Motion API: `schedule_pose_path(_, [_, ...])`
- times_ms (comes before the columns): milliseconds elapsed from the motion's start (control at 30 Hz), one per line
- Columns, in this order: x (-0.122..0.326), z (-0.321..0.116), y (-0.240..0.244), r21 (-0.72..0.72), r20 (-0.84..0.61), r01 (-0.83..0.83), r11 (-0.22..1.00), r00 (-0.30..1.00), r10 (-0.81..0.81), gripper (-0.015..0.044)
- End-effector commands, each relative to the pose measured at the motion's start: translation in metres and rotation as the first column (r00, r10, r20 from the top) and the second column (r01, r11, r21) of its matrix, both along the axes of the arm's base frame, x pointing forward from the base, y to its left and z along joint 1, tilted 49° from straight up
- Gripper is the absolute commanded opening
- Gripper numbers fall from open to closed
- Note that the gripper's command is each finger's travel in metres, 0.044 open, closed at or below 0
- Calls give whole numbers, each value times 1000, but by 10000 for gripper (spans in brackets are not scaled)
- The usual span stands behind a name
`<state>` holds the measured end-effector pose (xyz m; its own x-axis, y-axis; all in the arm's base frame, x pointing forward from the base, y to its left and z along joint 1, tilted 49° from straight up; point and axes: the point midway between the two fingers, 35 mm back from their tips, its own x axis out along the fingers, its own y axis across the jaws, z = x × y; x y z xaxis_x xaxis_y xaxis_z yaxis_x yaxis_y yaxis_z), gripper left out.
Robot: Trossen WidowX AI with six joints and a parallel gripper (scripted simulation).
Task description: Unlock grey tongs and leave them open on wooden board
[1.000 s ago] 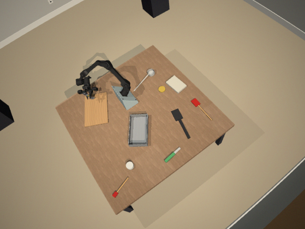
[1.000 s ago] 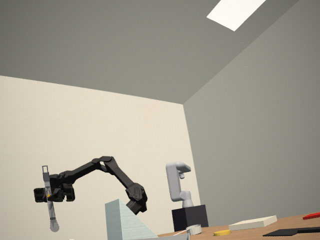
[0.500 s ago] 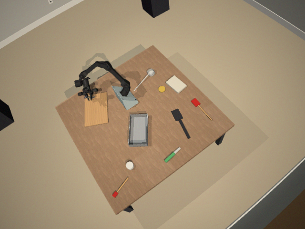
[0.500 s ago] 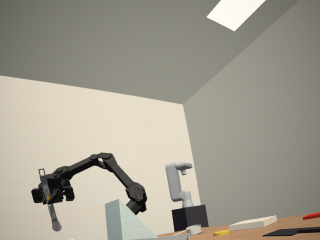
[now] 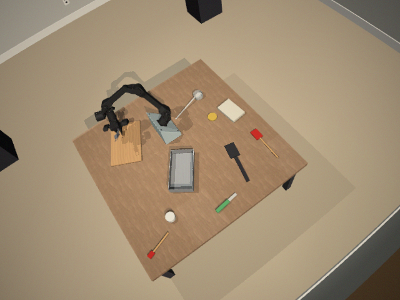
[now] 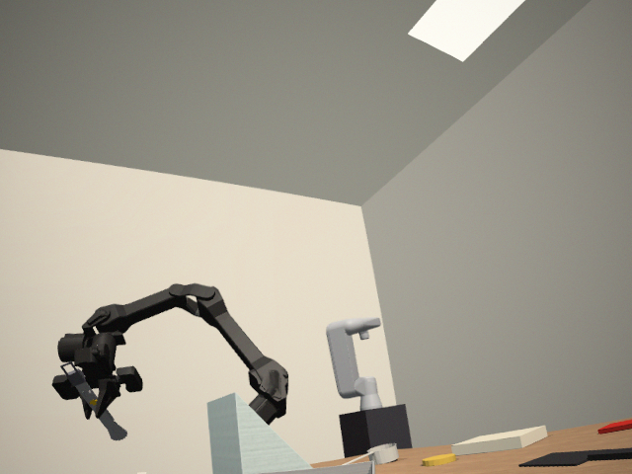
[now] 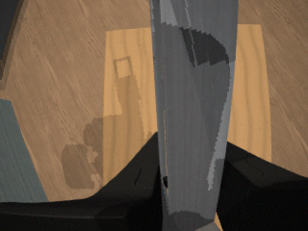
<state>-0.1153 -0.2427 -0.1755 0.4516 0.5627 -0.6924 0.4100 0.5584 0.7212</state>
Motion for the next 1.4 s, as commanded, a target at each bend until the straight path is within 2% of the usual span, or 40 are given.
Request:
schedule_pose_path(0, [0, -3, -2, 46, -88, -84, 995, 992, 88, -150])
schedule_pose_path(367, [0, -4, -10, 176, -312, -297, 939, 887, 339, -150])
schedule_pose_path(1367, [-3, -27, 9, 179, -316, -299, 937, 885, 342, -150])
